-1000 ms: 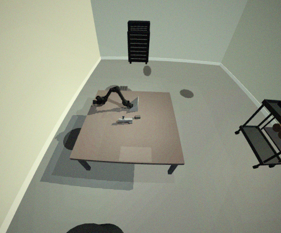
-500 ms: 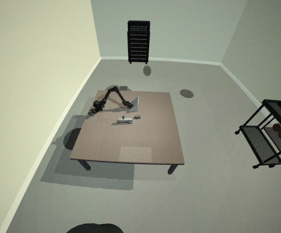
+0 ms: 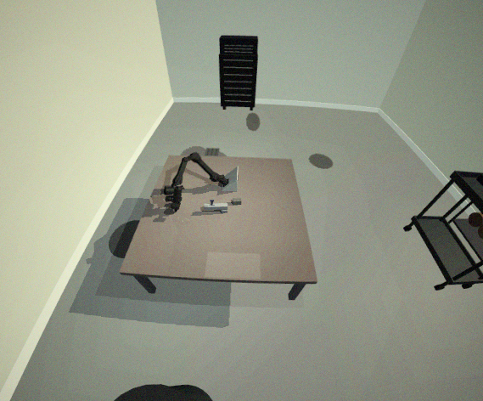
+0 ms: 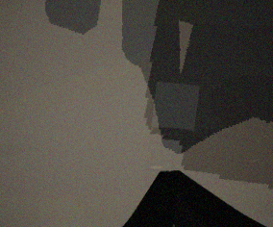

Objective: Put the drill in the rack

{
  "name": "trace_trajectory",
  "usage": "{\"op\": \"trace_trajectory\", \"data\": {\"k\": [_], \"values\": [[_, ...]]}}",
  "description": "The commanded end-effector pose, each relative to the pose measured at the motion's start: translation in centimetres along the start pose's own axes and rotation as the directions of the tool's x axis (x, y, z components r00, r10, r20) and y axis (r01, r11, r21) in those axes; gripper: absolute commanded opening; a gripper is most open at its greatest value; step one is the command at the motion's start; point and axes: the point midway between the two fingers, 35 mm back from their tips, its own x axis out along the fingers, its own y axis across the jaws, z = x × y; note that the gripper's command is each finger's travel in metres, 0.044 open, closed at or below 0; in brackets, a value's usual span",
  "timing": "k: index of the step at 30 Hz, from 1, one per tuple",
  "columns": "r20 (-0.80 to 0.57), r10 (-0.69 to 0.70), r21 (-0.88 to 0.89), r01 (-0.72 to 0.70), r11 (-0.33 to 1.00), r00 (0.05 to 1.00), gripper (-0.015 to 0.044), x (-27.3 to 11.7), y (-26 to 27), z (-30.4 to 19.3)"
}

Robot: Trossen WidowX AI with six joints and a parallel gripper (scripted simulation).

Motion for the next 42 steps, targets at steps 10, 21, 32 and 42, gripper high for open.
{"op": "trace_trajectory", "data": {"k": [10,21,32,42], "values": [[-0.487,-0.052,-0.609,-0.296,0.735,0.872,0.0,-7.4,8.4,-16.0],[-0.57,-0.33,-0.821,-0.535,0.198,0.752,0.0,-17.1,7.7,-24.2],[-0.565,-0.345,-0.822,-0.544,0.167,0.749,0.0,-17.6,7.5,-24.4],[-0.565,-0.345,-0.823,-0.543,0.168,0.749,0.0,-16.5,7.0,-24.8]]}}
